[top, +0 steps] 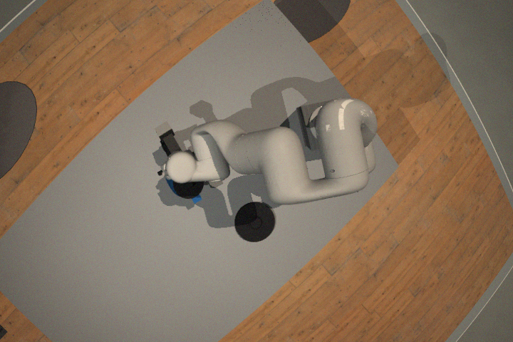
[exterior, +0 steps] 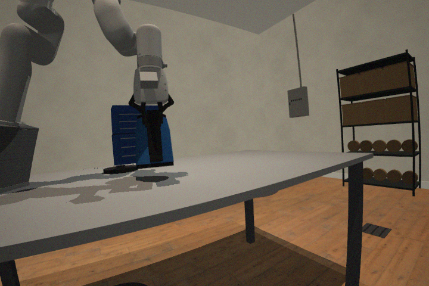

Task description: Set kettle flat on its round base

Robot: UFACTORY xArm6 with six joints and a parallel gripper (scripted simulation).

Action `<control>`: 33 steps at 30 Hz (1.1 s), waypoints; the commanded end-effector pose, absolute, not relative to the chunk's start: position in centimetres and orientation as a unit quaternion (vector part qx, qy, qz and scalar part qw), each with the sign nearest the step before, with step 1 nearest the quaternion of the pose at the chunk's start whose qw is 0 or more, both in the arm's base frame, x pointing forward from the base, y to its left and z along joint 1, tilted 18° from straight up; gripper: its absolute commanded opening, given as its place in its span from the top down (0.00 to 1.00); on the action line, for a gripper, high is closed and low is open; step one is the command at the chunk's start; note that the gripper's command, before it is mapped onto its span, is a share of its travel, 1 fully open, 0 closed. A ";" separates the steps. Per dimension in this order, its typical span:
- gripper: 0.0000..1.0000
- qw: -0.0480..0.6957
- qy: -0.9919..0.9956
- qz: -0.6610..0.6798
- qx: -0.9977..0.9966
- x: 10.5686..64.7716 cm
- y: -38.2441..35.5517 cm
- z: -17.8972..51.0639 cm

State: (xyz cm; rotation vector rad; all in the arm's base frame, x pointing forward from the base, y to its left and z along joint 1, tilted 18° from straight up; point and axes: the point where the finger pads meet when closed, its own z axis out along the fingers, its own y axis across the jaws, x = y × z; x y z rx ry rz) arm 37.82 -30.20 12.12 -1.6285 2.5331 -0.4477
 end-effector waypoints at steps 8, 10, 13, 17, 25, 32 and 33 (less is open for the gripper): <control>1.00 0.049 0.831 -0.149 -0.534 37.9 -30.1 12.5; 1.00 0.049 0.831 -0.149 -0.534 37.9 -30.1 12.5; 1.00 0.049 0.831 -0.149 -0.534 38.0 -29.8 12.8; 1.00 0.049 0.831 -0.149 -0.534 38.0 -29.5 13.1; 1.00 0.049 0.831 -0.149 -0.534 38.0 -29.5 13.1; 1.00 0.049 0.831 -0.149 -0.534 38.0 -29.5 13.1; 1.00 0.049 0.831 -0.149 -0.534 38.0 -29.5 13.1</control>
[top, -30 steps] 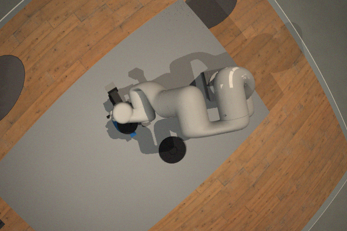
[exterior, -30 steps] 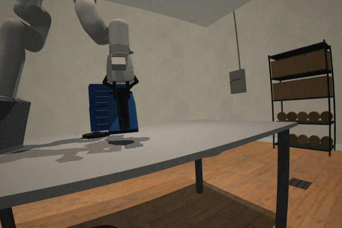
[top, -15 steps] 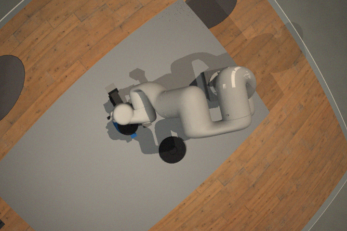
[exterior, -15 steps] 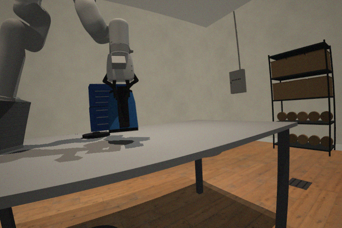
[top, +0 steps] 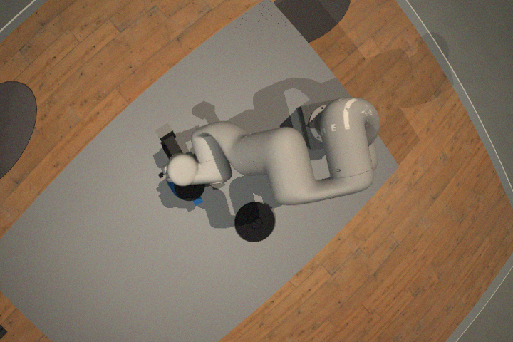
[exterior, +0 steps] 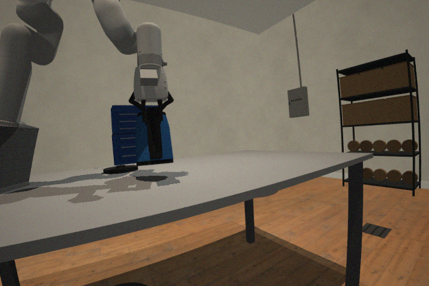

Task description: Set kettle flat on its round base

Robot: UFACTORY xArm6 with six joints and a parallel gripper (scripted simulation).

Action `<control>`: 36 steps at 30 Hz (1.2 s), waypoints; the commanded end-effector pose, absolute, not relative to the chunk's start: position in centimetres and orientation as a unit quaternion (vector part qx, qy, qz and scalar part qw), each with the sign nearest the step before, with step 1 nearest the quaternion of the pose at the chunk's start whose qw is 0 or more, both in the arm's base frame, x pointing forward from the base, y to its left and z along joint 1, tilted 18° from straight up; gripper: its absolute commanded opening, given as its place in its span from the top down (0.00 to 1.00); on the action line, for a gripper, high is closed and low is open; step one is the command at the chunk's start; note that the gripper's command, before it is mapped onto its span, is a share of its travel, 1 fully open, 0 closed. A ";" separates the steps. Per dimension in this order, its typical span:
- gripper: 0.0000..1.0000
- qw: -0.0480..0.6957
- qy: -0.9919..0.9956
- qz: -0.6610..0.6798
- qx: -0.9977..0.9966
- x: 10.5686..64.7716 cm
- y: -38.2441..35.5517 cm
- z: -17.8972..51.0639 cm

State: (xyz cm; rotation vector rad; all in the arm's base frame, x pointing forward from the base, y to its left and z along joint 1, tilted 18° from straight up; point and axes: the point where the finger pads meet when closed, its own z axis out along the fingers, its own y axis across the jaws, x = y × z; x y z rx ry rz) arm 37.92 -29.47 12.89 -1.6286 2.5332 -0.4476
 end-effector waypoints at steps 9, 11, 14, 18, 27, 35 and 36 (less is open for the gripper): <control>1.00 0.049 0.831 -0.149 -0.534 38.0 -29.5 13.1; 1.00 0.049 0.831 -0.149 -0.534 38.0 -29.5 13.1; 1.00 0.049 0.831 -0.149 -0.534 38.0 -29.5 13.1; 1.00 0.049 0.831 -0.149 -0.534 38.0 -29.5 13.1; 1.00 0.049 0.831 -0.149 -0.534 38.0 -29.5 13.1; 1.00 0.049 0.831 -0.149 -0.534 38.0 -29.3 13.0; 1.00 0.049 0.831 -0.149 -0.534 38.0 -29.2 13.0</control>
